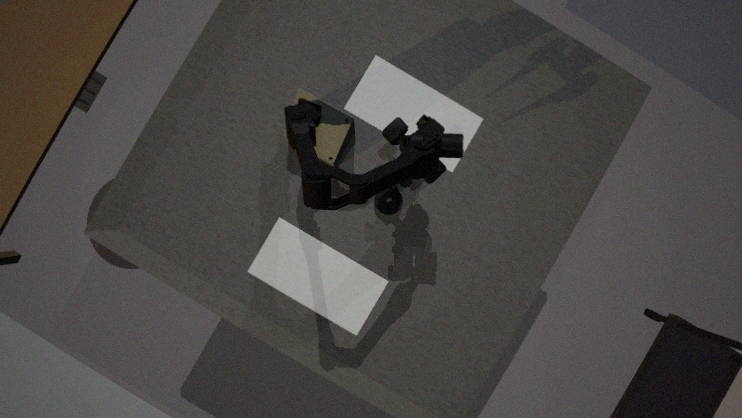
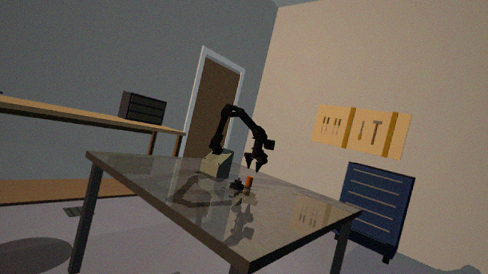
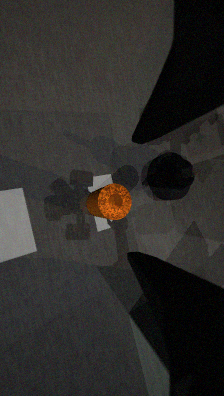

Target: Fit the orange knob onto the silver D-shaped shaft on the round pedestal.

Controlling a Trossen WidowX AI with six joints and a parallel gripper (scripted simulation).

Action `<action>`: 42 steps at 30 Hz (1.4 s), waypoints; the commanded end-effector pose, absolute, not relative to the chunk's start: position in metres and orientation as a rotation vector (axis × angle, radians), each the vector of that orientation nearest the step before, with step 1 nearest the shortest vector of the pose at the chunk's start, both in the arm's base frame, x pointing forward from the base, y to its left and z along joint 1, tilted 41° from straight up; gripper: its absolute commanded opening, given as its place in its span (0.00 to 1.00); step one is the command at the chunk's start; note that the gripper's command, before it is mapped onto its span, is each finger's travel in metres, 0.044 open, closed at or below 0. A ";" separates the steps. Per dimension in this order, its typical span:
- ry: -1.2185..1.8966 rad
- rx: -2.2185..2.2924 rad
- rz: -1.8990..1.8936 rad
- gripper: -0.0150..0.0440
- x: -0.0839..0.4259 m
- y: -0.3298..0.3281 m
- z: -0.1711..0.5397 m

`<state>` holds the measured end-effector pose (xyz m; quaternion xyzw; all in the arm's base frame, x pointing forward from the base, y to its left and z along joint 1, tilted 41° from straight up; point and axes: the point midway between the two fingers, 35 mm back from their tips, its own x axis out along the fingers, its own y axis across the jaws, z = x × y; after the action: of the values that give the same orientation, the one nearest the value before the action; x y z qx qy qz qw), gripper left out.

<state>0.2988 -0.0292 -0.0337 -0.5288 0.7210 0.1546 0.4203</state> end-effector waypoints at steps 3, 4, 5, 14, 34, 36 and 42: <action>1.819 -1.335 0.395 1.00 0.294 -0.040 -0.046; 1.819 -1.335 0.395 1.00 0.294 -0.044 -0.050; 1.819 -1.335 0.394 1.00 0.293 -0.046 -0.053; 1.819 -1.335 0.395 1.00 0.293 -0.053 -0.062; 1.819 -1.335 0.394 1.00 0.291 -0.074 -0.087; 1.819 -1.335 0.394 1.00 0.290 -0.076 -0.089; 1.820 -1.336 0.393 1.00 0.289 -0.083 -0.096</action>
<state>0.2899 -0.0795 -0.0932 -0.5286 0.7234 0.1562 0.4157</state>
